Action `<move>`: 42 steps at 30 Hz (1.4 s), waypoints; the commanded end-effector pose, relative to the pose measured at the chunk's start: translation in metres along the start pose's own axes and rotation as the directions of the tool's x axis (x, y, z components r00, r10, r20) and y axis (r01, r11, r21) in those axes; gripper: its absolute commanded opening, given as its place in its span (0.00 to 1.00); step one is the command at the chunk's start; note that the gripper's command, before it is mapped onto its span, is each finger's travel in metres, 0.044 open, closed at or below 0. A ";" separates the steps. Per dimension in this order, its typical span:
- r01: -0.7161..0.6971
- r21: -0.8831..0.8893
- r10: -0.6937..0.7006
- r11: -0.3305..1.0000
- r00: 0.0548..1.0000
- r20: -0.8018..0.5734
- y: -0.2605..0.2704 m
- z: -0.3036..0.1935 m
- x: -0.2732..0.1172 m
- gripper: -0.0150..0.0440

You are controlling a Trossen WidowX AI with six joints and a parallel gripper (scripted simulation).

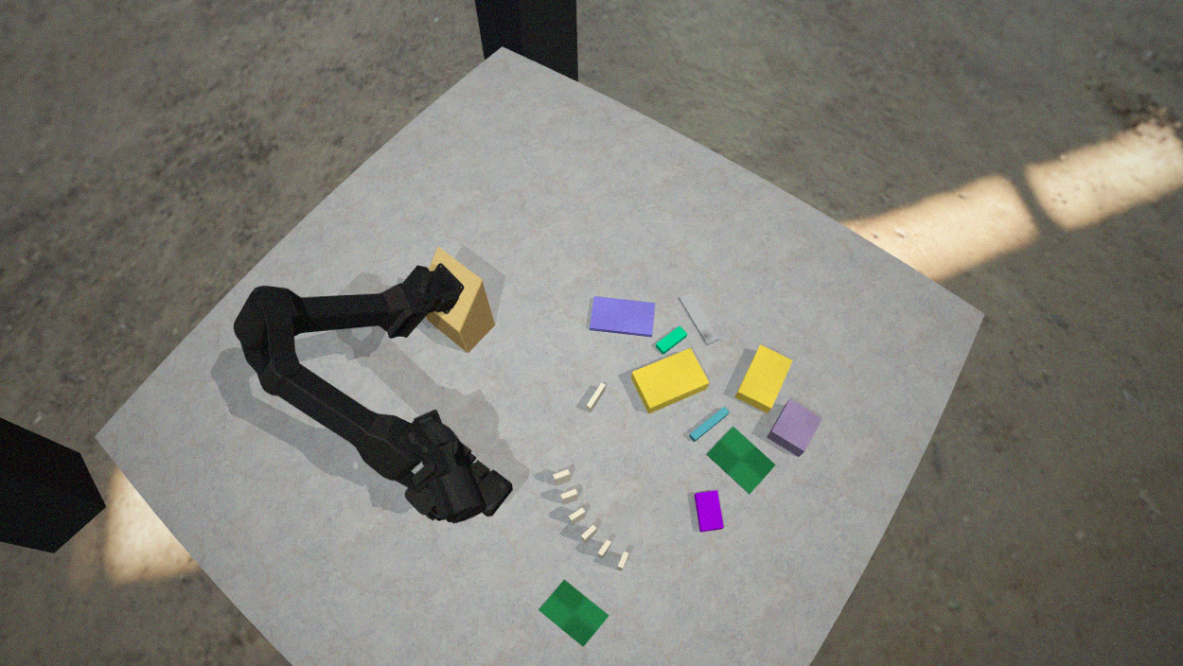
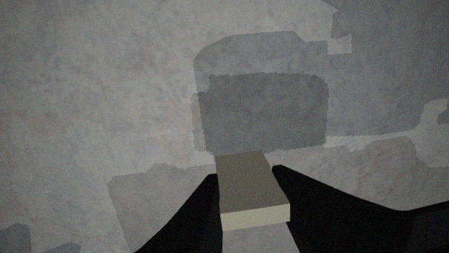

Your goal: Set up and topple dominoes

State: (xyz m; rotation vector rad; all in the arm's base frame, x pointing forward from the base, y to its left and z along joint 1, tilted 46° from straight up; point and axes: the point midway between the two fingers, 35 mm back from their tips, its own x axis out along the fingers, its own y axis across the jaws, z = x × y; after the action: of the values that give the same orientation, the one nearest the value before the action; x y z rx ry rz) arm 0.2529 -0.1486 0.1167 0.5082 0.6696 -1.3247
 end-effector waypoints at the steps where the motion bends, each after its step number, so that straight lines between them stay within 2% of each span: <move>1: -0.014 0.010 0.014 1.000 1.000 -0.007 0.011 -0.001 -0.043 0.44; 4: -0.012 0.011 0.012 1.000 1.000 -0.004 0.008 -0.001 -0.090 0.44; 8: -0.013 0.010 0.013 1.000 1.000 0.010 0.001 0.002 -0.123 0.44; 20: -0.014 -0.004 0.014 1.000 1.000 0.013 0.002 0.001 -0.128 0.44; 22: -0.014 -0.121 0.015 0.993 1.000 0.008 0.015 -0.009 -0.128 0.44; 25: -0.015 -0.392 0.017 0.920 1.000 0.001 0.046 -0.039 -0.129 0.44; 31: -0.009 -0.809 0.017 0.588 1.000 0.001 0.093 -0.111 -0.129 0.44; 33: -0.007 -0.842 0.017 0.540 1.000 0.003 0.097 -0.119 -0.128 0.44; 42: -0.007 -0.842 0.017 0.540 1.000 0.003 0.097 -0.119 -0.128 0.44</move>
State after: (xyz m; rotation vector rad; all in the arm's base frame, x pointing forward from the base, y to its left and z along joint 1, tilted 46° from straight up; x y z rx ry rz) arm 0.3134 0.0378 0.1211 -0.2910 1.1841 -0.8412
